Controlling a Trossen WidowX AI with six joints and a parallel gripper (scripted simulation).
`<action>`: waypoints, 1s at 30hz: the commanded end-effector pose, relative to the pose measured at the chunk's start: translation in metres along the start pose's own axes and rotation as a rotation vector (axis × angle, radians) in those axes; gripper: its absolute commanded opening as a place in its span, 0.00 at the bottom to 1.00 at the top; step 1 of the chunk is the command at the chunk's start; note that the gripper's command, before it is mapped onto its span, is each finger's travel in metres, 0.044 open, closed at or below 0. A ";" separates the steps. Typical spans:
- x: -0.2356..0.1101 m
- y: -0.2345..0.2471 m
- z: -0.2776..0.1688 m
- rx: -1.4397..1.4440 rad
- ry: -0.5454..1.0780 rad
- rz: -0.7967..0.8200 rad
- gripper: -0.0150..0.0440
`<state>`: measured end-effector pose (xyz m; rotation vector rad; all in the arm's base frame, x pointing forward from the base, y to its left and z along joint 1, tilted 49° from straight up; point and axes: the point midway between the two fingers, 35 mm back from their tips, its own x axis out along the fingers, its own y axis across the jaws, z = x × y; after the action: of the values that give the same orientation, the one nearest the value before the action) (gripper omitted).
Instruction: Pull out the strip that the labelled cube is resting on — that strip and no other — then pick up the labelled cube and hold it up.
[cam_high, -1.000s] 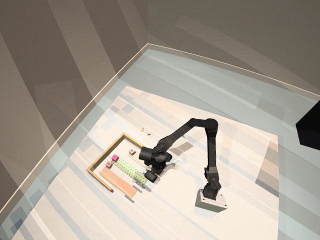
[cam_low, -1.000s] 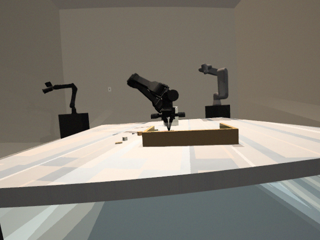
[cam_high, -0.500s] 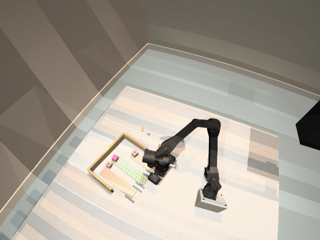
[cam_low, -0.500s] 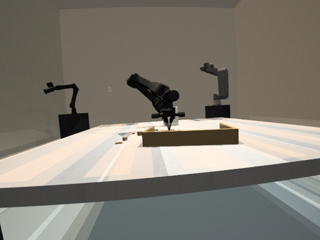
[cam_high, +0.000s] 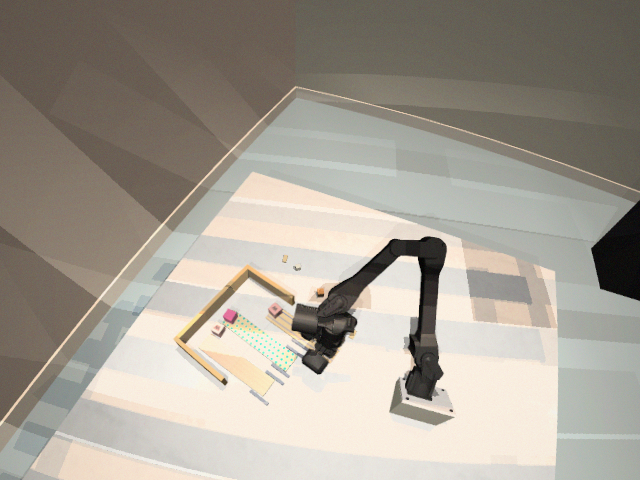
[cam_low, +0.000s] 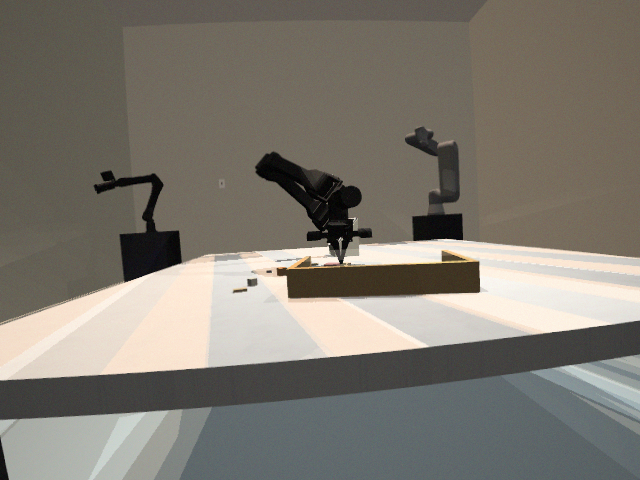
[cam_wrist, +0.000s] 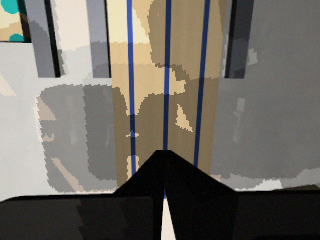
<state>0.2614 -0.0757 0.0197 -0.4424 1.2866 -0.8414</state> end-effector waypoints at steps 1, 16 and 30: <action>0.005 -0.002 -0.016 -0.007 0.029 -0.003 0.25; 0.005 -0.002 -0.037 -0.008 0.029 -0.003 0.25; 0.004 -0.002 -0.056 -0.008 0.030 -0.003 0.25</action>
<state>0.2217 -0.0682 0.0095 -0.4411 1.2855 -0.8401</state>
